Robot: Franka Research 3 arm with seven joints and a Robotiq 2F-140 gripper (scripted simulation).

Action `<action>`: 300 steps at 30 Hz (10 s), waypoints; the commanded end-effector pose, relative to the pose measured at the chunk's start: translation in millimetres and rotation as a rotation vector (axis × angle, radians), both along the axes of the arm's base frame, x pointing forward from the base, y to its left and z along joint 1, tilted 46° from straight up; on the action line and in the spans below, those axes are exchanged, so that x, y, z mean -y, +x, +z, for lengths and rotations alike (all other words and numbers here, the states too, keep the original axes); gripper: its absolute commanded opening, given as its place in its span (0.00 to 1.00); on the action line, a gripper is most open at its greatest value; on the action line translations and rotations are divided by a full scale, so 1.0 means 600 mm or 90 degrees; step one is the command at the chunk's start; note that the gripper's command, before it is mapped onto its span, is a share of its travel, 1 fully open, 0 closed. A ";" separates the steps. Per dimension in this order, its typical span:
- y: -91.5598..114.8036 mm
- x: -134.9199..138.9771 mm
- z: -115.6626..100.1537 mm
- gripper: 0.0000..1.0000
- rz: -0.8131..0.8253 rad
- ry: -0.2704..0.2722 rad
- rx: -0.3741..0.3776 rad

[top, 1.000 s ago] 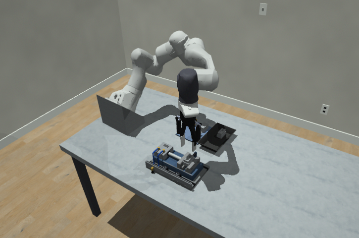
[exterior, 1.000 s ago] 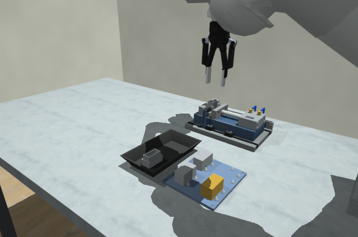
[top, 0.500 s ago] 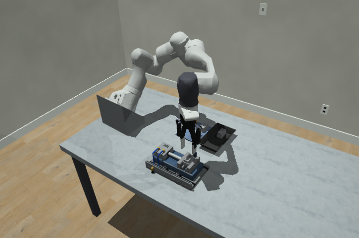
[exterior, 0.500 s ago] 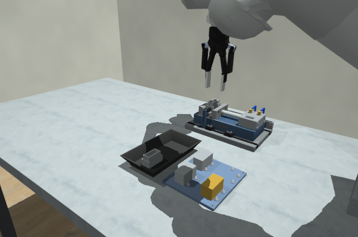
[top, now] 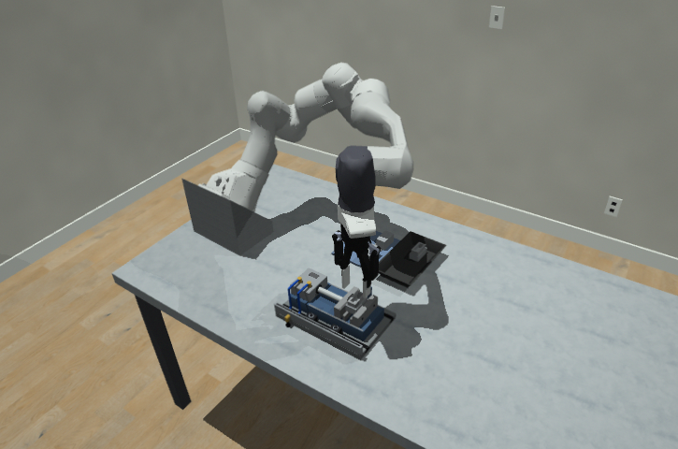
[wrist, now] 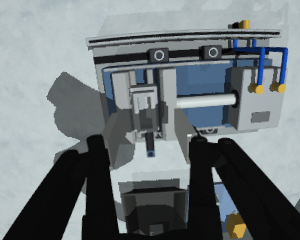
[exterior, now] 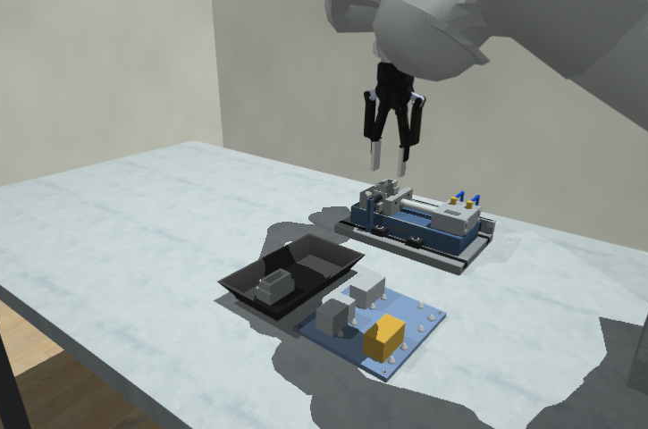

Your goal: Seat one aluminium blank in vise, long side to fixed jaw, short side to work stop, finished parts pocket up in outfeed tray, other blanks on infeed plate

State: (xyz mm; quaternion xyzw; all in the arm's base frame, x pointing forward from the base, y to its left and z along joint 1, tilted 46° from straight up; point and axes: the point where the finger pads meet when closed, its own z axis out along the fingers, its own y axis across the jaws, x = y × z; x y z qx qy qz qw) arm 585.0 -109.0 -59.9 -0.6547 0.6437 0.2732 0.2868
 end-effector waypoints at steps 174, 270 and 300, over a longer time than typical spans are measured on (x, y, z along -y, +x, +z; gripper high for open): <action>0.004 -0.039 -0.041 0.00 0.001 -0.002 0.005; 0.002 0.013 0.009 0.00 0.001 -0.002 0.005; 0.024 -0.166 0.224 0.00 -0.009 -0.020 0.000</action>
